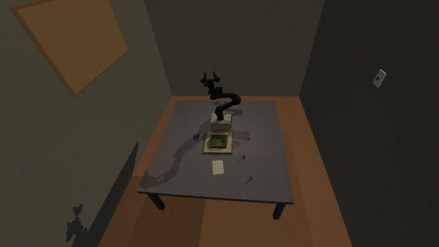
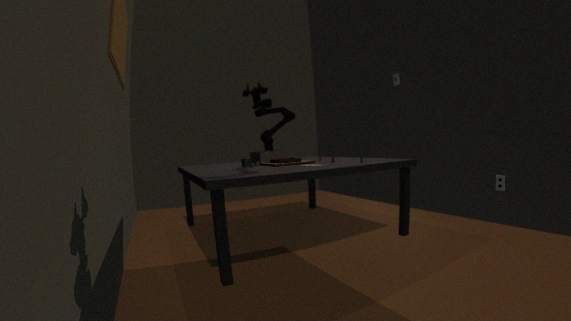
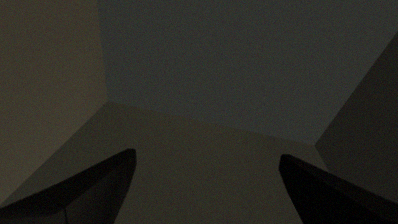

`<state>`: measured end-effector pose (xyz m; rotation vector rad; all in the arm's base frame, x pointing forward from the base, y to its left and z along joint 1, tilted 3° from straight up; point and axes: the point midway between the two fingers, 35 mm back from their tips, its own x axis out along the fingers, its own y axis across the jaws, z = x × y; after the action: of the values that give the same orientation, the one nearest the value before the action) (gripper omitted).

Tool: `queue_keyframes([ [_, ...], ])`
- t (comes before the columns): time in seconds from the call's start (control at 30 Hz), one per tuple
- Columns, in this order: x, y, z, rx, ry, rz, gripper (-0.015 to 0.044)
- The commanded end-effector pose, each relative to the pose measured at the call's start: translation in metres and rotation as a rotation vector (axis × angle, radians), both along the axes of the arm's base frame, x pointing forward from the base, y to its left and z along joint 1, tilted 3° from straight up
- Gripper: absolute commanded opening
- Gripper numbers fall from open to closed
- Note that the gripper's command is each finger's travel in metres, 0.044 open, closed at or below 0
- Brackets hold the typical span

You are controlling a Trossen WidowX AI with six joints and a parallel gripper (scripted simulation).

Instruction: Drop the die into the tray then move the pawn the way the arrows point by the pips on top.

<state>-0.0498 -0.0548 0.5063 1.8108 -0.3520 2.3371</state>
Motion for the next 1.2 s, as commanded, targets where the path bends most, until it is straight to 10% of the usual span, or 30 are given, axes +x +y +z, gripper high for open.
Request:
queue_keyframes([
  [0.0,0.0,-0.003,0.0,0.009,-0.002,0.006,0.0374],
  [0.13,-0.003,-0.06,-0.003,0.192,-0.032,0.122,0.0275],
  [0.67,0.075,-0.279,-0.134,1.103,-0.171,0.634,0.0275],
  [1.17,0.19,-0.295,-0.35,2.071,-0.3,0.81,0.0275],
])
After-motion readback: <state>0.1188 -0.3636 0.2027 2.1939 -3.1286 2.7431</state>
